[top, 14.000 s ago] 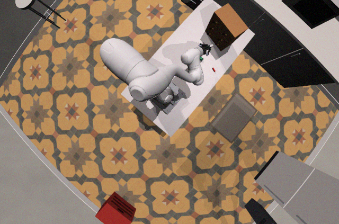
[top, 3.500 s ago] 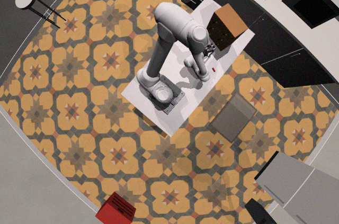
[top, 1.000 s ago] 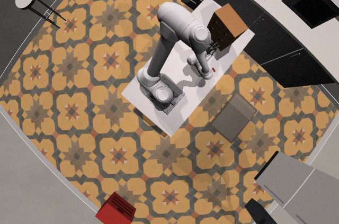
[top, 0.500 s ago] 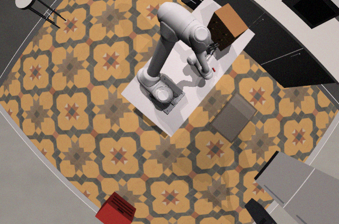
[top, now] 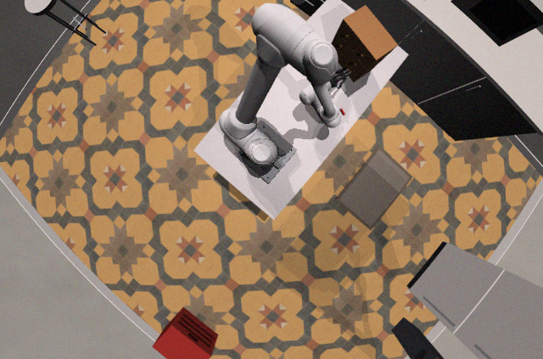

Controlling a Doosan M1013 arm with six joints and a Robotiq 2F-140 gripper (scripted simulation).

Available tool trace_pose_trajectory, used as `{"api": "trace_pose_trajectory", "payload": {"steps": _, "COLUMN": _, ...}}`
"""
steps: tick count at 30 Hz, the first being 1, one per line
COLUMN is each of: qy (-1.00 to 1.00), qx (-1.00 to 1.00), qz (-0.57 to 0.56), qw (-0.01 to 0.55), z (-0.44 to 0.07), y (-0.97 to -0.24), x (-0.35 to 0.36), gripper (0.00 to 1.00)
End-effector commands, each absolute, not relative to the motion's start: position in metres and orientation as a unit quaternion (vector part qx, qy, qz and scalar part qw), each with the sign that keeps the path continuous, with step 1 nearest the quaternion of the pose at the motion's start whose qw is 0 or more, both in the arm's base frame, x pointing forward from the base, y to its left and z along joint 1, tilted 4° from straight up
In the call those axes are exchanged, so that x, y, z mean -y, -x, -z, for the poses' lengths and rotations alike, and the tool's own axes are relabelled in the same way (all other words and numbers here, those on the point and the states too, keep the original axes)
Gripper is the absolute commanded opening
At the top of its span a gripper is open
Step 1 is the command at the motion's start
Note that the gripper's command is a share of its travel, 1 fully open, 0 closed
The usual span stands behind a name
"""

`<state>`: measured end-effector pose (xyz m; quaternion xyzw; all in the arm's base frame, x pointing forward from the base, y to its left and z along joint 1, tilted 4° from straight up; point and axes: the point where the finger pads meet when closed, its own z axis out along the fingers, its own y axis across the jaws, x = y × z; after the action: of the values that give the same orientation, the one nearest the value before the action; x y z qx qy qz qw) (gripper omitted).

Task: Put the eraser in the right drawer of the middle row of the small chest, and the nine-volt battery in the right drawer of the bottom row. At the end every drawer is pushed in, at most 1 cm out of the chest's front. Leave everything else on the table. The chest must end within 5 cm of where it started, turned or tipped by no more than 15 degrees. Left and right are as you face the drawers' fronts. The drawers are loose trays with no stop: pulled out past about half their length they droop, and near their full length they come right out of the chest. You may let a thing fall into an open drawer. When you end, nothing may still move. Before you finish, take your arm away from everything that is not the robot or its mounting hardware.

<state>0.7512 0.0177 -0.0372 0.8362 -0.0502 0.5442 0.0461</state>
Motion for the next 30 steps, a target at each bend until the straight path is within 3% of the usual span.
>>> {"api": "trace_pose_trajectory", "payload": {"steps": 1, "qy": -0.836, "qx": 0.05, "qz": -0.544, "qw": 0.046, "z": 0.037, "y": -0.751, "x": -0.018, "gripper": 0.08}}
{"api": "trace_pose_trajectory", "payload": {"steps": 30, "qy": -0.836, "qx": 0.05, "qz": -0.544, "qw": 0.046, "z": 0.036, "y": -0.737, "x": -0.02, "gripper": 0.08}}
